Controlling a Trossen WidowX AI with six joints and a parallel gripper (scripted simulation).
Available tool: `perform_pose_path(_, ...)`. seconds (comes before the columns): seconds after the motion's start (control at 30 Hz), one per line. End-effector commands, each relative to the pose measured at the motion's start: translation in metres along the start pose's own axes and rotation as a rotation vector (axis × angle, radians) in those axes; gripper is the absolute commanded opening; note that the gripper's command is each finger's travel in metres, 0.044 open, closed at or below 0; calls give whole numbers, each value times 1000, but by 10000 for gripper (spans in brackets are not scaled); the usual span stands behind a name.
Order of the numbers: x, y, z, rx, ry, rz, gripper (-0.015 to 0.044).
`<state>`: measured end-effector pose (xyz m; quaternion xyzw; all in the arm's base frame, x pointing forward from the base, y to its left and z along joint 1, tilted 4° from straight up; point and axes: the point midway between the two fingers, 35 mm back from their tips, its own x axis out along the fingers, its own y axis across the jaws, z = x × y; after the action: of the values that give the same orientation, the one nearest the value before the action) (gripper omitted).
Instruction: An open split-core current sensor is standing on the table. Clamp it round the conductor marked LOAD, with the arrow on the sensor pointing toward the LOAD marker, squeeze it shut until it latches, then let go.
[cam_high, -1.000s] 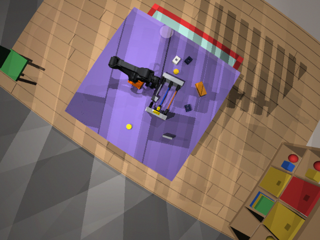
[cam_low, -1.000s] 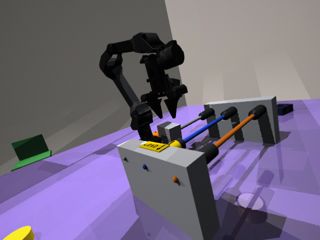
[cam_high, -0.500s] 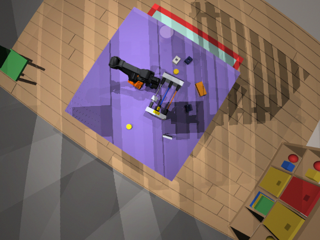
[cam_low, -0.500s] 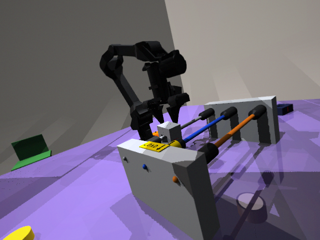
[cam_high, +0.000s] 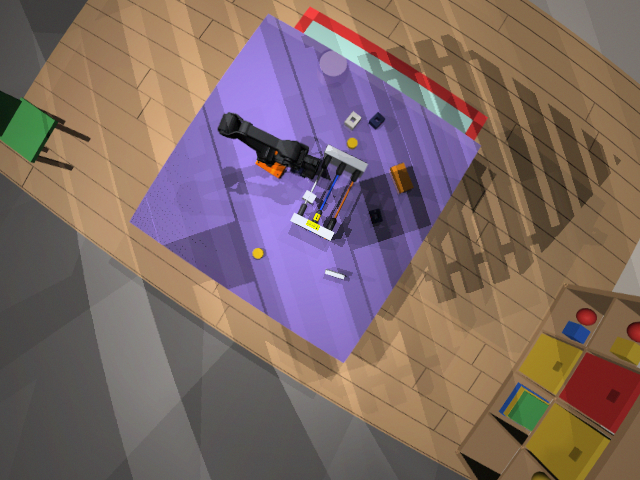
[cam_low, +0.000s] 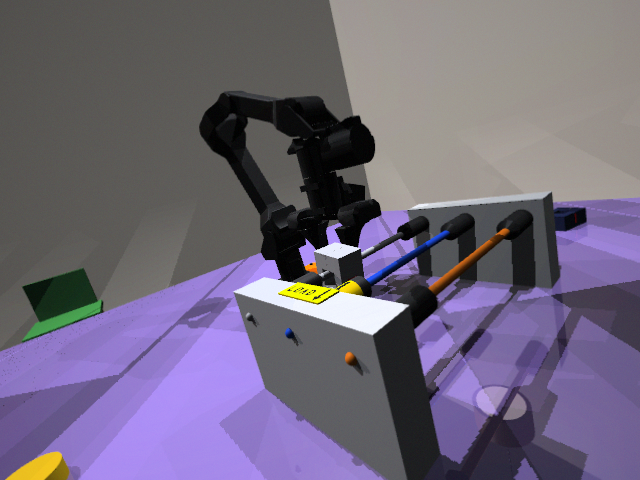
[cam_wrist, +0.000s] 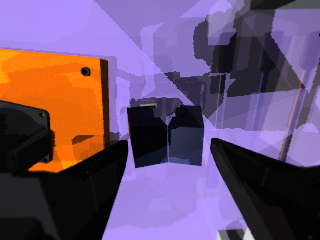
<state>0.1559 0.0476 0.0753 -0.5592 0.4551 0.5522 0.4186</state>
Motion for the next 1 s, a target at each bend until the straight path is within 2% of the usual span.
perform_pose_path(0.0, -1, 0, 0, 0, 0, -1, 300)
perform_pose_path(0.5, -1, 0, 0, 0, 0, -1, 200)
perform_pose_path(0.77, -23, -3, 0, -1, -1, 0, 0)
perform_pose_path(0.97, -48, -5, 0, -2, -2, 2, 0)
